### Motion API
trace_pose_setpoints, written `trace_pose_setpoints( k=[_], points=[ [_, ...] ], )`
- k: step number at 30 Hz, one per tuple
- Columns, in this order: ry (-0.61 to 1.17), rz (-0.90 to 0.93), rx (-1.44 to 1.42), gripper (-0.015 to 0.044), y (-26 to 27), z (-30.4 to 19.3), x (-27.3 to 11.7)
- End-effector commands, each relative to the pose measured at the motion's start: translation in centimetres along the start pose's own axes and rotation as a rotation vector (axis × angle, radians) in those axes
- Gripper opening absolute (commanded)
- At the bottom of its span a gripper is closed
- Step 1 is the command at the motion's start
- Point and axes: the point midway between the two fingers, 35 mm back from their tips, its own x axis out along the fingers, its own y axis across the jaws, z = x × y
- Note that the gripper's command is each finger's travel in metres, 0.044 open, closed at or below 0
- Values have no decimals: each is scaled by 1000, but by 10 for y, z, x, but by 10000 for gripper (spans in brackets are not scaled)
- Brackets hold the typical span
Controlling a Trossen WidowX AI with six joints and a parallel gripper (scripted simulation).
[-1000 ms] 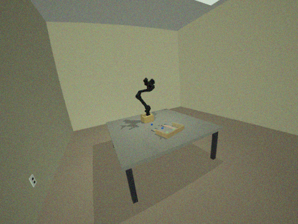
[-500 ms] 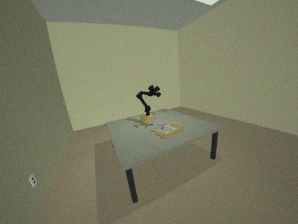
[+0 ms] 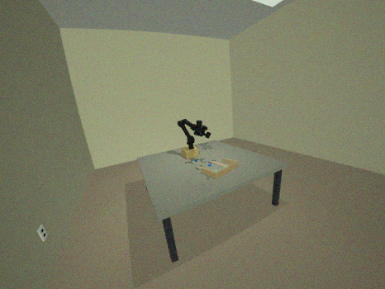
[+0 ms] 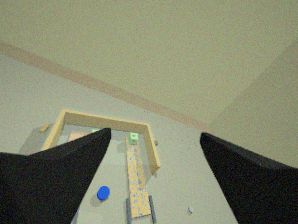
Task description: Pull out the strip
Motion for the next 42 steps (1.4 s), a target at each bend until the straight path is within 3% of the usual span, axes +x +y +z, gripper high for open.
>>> trace_pose_setpoints(
  k=[1,18,33,42],
  points=[
    [217,134,223,400,29,-73,-1],
    [273,156,278,400,35,-89,-4],
    [822,280,44,6,1,-128,84],
    [1150,466,15,0,-20,-189,127]
  ],
)
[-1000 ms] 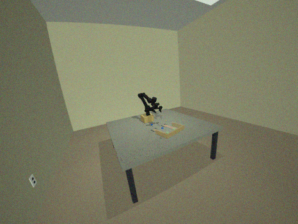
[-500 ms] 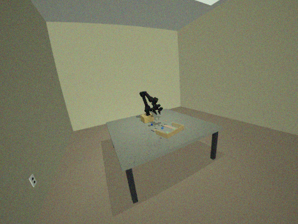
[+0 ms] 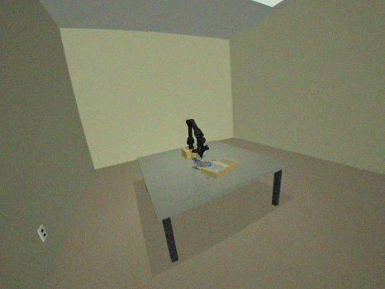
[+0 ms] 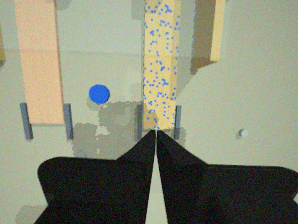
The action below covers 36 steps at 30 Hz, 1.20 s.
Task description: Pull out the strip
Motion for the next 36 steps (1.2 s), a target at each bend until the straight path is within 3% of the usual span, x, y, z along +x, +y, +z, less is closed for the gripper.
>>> trace_pose_setpoints(
  k=[1,36],
  points=[
    [132,85,-19,0,-16,-4,28],
    [138,89,-19,0,-15,-7,76]
  ],
)
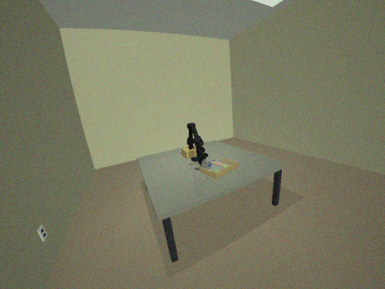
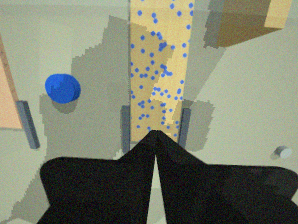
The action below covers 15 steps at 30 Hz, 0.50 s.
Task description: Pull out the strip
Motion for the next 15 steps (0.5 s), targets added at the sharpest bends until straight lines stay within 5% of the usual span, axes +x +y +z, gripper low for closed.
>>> trace_pose_setpoints(
  k=[1,15],
  points=[
    [0,5,-5,0,1,0,8],
    [0,5,-5,0,-1,0,30]
  ],
)
